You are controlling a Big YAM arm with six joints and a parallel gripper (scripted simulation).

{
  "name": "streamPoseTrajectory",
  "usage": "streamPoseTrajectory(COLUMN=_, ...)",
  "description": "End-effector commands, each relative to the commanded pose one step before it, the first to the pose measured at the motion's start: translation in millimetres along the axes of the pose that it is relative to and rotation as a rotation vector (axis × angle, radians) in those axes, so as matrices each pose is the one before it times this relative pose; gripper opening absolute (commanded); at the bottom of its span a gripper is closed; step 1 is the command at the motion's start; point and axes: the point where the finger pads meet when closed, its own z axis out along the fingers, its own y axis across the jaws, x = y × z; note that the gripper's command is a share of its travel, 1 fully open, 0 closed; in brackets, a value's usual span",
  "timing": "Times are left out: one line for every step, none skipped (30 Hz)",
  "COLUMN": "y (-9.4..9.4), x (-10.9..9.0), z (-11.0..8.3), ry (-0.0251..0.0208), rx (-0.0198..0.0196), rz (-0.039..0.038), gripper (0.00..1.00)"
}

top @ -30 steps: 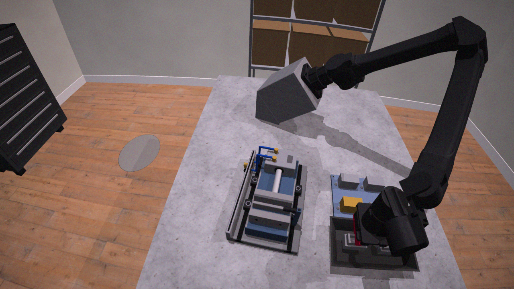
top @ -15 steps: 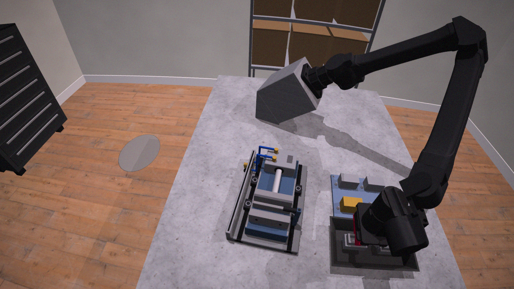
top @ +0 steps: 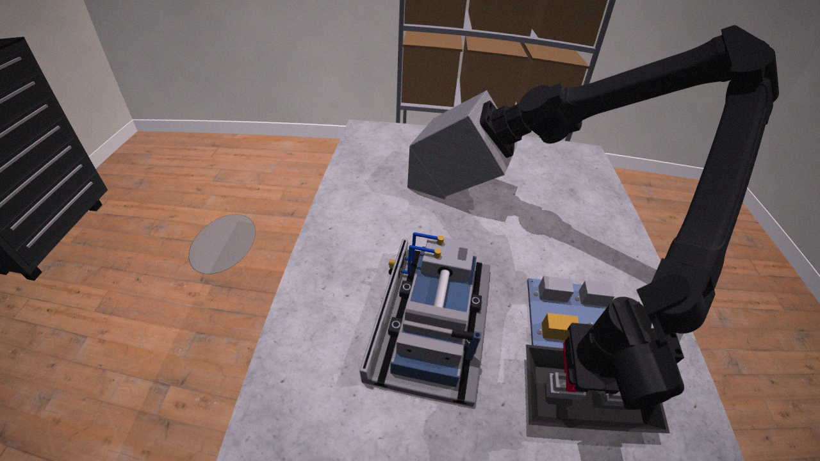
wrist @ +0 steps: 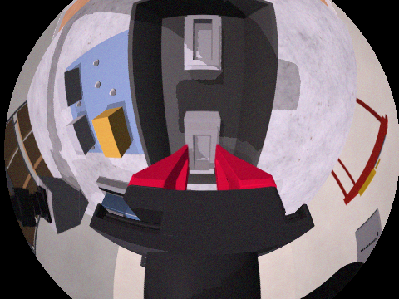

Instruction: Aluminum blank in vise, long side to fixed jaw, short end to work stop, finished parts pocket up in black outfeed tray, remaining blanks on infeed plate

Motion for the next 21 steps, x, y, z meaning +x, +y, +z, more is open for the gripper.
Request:
streamPoseTrajectory(y=-5.39, x=-13.88, z=-1.52, ry=-0.00344, rx=0.01702, rz=-0.02913, gripper=0.0)
streamPoseTrajectory(y=0.14, x=0.08, z=0.46, ry=-0.00001, rx=-0.00046, rz=0.00025, gripper=0.0)
streamPoseTrajectory(y=0.19, x=0.16, z=0.54, ry=0.00002, rx=-0.00059, rz=0.0005, gripper=0.0)
streamPoseTrajectory(y=0.24, x=0.25, z=0.63, ry=0.00006, rx=-0.00074, rz=0.00073, gripper=0.0)
streamPoseTrajectory(y=0.29, x=0.34, z=0.72, ry=0.0001, rx=-0.0009, rz=0.00095, gripper=0.0)
streamPoseTrajectory(y=0.35, x=0.43, z=0.82, ry=0.00013, rx=-0.00107, rz=0.00113, gripper=0.0)
streamPoseTrajectory(y=0.4, x=0.53, z=0.93, ry=0.00016, rx=-0.00125, rz=0.00129, gripper=0.0)
streamPoseTrajectory(y=0.47, x=0.63, z=1.04, ry=0.00021, rx=-0.00144, rz=0.00146, gripper=0.0)
streamPoseTrajectory(y=0.53, x=0.73, z=1.14, ry=0.00025, rx=-0.00163, rz=0.00163, gripper=0.0)
streamPoseTrajectory(y=0.57, x=0.87, z=1.21, ry=0.0003, rx=-0.00174, rz=0.00189, gripper=0.0)
streamPoseTrajectory(y=0.62, x=0.99, z=1.28, ry=0.00035, rx=-0.00186, rz=0.00212, gripper=0.0)
streamPoseTrajectory(y=0.61, x=1.06, z=1.33, ry=0.00038, rx=-0.00192, rz=0.00222, gripper=0.0)
streamPoseTrajectory(y=0.55, x=1.04, z=1.35, ry=0.00038, rx=-0.00187, rz=0.00221, gripper=0.0)
streamPoseTrajectory(y=0.48, x=0.86, z=1.26, ry=0.00031, rx=-0.00162, rz=0.00193, gripper=0.0)
streamPoseTrajectory(y=0.0, x=0.0, z=0.0, ry=0.0, rx=0.0, rz=0.0, gripper=0.0)
streamPoseTrajectory(y=0.0, x=0.0, z=0.0, ry=0.0, rx=0.0, rz=0.0, gripper=0.0)
streamPoseTrajectory(y=-0.02, x=0.98, z=0.68, ry=0.00039, rx=-0.00025, rz=0.00184, gripper=0.0)
streamPoseTrajectory(y=-0.11, x=0.54, z=0.77, ry=0.00022, rx=-0.00027, rz=0.00106, gripper=0.0)
streamPoseTrajectory(y=-0.09, x=0.16, z=0.91, ry=0.00005, rx=-0.00049, rz=0.00032, gripper=0.0)
streamPoseTrajectory(y=-0.04, x=0.04, z=0.94, ry=-0.00001, rx=-0.00057, rz=0.00011, gripper=0.0)
streamPoseTrajectory(y=0.06, x=0.08, z=0.92, ry=0.00001, rx=-0.00063, rz=0.00024, gripper=0.0)
